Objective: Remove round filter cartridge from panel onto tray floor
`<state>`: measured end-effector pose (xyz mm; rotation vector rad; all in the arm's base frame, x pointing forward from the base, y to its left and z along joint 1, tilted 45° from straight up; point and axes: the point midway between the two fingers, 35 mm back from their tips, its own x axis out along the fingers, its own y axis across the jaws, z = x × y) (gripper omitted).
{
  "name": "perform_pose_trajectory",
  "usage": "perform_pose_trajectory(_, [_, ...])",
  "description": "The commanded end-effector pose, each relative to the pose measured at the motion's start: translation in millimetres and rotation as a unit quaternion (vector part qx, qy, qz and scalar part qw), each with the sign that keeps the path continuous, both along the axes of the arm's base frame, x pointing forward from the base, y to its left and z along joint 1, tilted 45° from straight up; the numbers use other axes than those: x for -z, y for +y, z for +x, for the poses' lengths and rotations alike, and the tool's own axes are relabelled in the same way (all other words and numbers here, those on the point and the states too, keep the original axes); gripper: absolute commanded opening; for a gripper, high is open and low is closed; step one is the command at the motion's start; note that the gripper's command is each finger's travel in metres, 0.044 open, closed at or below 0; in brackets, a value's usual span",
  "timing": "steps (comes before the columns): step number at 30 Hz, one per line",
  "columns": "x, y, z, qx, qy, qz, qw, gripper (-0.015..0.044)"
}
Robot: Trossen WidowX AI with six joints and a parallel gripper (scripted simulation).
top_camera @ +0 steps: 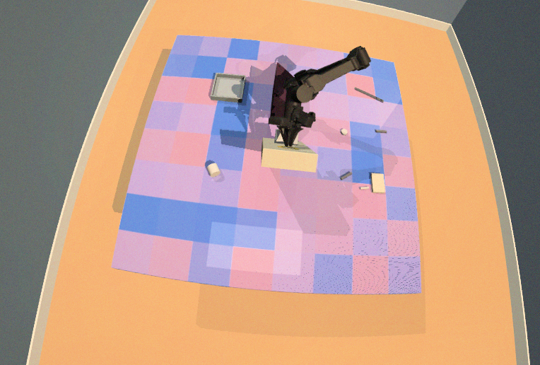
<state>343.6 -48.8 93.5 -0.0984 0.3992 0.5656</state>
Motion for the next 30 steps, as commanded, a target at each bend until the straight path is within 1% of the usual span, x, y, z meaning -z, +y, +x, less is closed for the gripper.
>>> perform_pose_trajectory(1, [2.7, 0.9, -0.9, 0.002, 0.004, 0.002, 1.0, 0.0094])
perform_pose_trajectory(30, [2.1, 1.1, 2.0, 0.002, 0.004, 0.002, 1.0, 0.0094])
